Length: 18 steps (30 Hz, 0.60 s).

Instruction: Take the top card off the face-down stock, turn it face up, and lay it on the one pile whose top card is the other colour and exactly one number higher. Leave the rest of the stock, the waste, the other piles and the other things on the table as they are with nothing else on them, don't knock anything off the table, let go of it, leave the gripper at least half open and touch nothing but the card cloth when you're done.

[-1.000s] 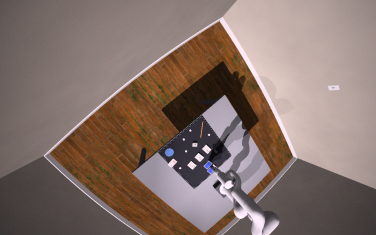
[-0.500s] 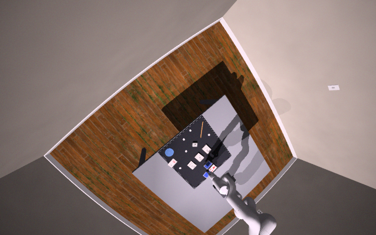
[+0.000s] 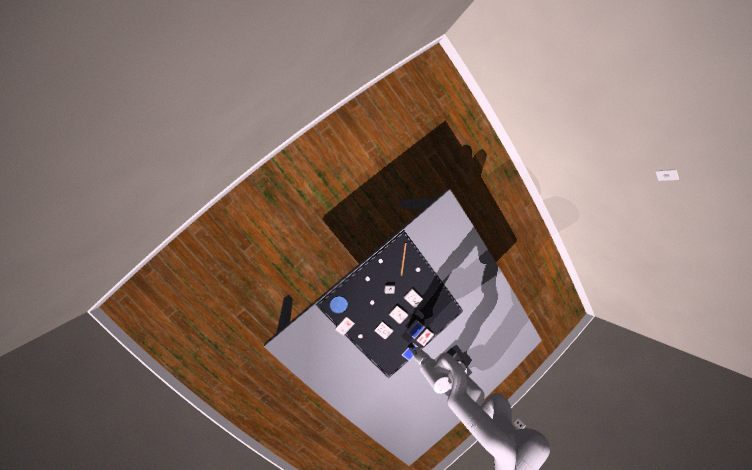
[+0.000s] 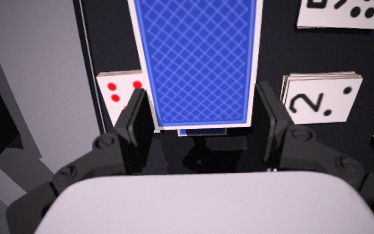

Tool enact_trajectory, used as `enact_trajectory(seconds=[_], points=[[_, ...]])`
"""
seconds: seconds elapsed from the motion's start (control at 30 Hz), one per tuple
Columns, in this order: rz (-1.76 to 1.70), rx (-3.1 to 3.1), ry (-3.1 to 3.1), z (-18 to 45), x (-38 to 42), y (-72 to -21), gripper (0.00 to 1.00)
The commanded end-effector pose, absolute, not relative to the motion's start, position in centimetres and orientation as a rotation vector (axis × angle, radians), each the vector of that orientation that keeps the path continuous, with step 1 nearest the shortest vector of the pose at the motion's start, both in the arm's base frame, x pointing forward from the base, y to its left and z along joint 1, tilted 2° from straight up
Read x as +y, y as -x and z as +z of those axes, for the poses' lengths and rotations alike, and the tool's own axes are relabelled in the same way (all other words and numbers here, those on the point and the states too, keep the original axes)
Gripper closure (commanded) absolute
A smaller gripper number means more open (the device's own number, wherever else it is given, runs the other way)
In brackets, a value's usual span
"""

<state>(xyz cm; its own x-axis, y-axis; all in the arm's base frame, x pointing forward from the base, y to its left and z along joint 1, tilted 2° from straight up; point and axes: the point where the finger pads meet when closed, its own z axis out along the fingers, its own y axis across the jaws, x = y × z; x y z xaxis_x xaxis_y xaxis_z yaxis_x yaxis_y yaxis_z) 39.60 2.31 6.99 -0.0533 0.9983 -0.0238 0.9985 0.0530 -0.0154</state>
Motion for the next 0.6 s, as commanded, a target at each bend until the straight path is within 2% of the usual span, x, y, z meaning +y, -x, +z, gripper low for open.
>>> enact_trajectory(seconds=[0.0,0.57], points=[[-0.041,2.274,-2.156,6.9,2.3,-39.7,0.37],[-0.041,2.274,-2.156,5.1,2.3,-39.7,0.37]])
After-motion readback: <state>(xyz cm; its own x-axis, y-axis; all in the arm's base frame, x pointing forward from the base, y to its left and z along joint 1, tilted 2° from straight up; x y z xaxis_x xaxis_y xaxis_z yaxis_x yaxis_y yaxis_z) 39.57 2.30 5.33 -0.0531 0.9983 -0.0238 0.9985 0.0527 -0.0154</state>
